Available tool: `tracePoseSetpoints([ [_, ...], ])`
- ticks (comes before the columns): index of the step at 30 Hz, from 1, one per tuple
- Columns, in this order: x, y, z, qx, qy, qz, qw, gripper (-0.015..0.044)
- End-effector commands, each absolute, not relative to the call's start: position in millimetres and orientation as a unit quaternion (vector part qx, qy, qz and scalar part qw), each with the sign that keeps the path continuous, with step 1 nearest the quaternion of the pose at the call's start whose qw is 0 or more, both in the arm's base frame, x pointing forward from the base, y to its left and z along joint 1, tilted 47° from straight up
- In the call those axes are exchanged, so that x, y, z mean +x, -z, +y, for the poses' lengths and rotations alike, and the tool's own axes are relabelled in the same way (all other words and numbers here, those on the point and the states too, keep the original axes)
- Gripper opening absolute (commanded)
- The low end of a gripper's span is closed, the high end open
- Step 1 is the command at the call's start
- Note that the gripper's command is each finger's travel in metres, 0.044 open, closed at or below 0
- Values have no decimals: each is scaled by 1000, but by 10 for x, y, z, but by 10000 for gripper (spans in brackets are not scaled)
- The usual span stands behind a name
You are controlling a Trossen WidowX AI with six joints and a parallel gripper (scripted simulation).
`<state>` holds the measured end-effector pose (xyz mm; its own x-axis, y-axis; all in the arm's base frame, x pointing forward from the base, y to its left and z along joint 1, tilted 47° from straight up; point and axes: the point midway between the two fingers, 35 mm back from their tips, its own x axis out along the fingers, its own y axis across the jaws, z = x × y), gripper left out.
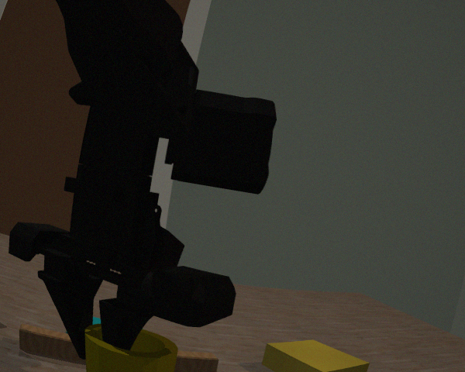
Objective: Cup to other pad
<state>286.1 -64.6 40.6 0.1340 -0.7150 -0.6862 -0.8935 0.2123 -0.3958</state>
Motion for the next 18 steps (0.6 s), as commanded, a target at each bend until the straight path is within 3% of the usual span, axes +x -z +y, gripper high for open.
tracePoseSetpoints([
  [1, 2863, -409, -645, -618, -103, 650, 430, 113],
  [18, 2863, -419, -633, -619, -104, 650, 430, 0],
])
